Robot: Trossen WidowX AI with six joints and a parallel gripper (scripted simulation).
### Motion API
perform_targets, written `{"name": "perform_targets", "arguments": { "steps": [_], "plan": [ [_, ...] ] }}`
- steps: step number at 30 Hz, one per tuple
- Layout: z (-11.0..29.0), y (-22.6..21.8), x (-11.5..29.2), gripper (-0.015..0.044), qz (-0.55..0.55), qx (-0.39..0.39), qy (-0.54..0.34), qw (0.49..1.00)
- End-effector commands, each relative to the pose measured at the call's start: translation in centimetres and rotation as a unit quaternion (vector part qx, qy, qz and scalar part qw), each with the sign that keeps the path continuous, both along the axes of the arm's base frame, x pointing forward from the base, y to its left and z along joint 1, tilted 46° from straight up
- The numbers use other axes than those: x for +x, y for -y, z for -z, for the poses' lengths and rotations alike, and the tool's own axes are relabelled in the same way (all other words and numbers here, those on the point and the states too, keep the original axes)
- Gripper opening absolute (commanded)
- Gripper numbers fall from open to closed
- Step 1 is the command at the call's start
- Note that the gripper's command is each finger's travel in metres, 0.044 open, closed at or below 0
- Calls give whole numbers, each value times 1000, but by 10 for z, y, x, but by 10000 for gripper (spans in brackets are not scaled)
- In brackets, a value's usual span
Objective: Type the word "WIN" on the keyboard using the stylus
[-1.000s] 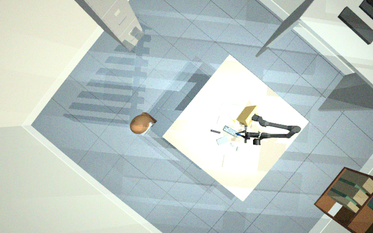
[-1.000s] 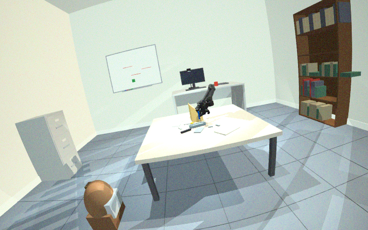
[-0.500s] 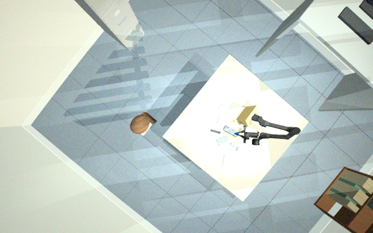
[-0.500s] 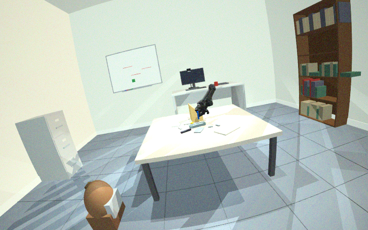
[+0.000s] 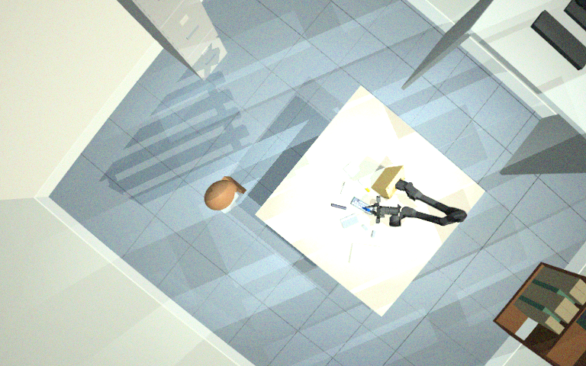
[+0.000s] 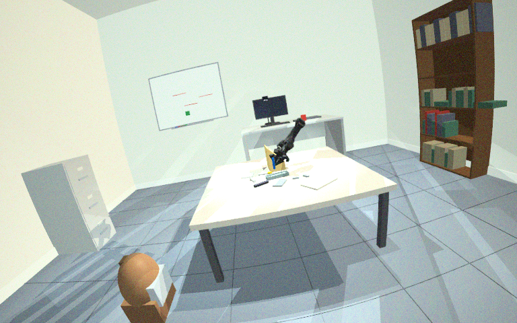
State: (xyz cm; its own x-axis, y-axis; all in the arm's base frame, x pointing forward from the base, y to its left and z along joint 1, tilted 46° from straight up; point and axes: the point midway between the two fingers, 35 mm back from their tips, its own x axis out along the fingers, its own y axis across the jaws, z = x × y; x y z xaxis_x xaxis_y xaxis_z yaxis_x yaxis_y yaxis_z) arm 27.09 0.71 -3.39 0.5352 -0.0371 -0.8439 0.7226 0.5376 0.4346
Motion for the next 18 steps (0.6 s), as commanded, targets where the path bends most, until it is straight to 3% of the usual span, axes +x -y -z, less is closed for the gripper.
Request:
{"name": "perform_targets", "arguments": {
  "steps": [1, 18],
  "plan": [
    [6, 7, 7, 0, -1, 1, 3, 1000],
    [42, 44, 18, 0, -3, -1, 11, 1000]
  ]
}}
